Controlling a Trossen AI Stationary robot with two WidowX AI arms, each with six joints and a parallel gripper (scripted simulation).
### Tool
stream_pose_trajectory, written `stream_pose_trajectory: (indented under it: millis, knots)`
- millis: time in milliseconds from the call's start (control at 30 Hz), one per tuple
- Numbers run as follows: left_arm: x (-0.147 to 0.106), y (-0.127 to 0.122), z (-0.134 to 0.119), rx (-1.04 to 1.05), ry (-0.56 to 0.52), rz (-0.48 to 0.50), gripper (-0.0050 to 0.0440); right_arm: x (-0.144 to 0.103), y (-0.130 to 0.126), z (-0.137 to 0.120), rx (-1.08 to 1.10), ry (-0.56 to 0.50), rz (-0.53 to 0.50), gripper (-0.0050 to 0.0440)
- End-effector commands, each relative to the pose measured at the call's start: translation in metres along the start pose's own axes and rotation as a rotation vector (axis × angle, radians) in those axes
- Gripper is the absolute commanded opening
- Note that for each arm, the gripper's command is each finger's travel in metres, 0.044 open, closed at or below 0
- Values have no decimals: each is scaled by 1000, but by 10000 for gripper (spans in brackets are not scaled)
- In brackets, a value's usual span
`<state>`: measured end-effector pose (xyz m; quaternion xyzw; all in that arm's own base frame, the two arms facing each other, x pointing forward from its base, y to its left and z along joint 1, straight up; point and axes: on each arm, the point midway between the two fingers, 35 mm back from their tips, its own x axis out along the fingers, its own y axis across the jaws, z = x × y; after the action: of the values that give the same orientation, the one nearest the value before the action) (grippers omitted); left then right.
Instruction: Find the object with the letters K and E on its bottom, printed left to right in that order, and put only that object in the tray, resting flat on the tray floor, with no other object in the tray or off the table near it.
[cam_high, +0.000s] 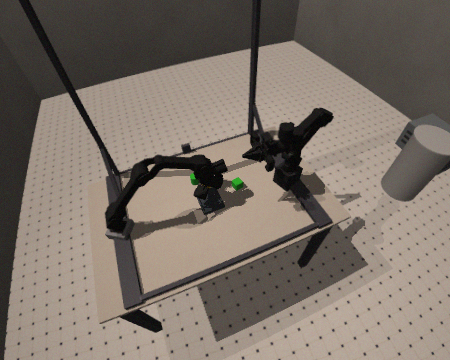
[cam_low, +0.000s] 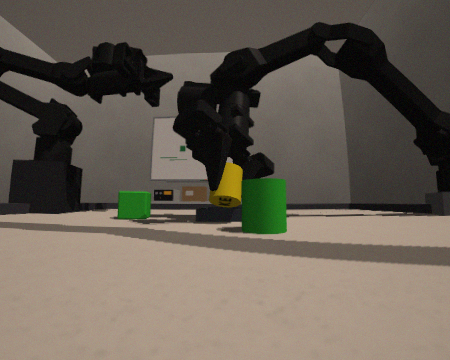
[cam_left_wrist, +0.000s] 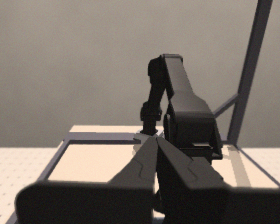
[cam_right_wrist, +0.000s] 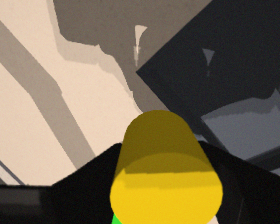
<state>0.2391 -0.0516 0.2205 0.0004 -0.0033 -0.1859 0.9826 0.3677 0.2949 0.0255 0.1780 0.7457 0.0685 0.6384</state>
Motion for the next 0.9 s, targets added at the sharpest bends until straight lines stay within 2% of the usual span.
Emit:
stream_pose_trajectory:
  millis: [0,300,367,633,867]
  knots:
    - [-1,0,-3,-2,5,0,-50,-14,-3,10,156,-59,-45,171]
    - [-1,0,-3,-2,5,0,-50,-25,-23,22,487,-169,-146,171]
    - [-1,0,-3,-2,5,0,-50,-25,-23,22,487,-169,-146,171]
    - [-1,0,-3,-2,5,0,-50,-38,-41,31,761,-289,-208,171]
    - [-1,0,-3,-2,5,0,-50,-45,-44,33,844,-336,-217,171]
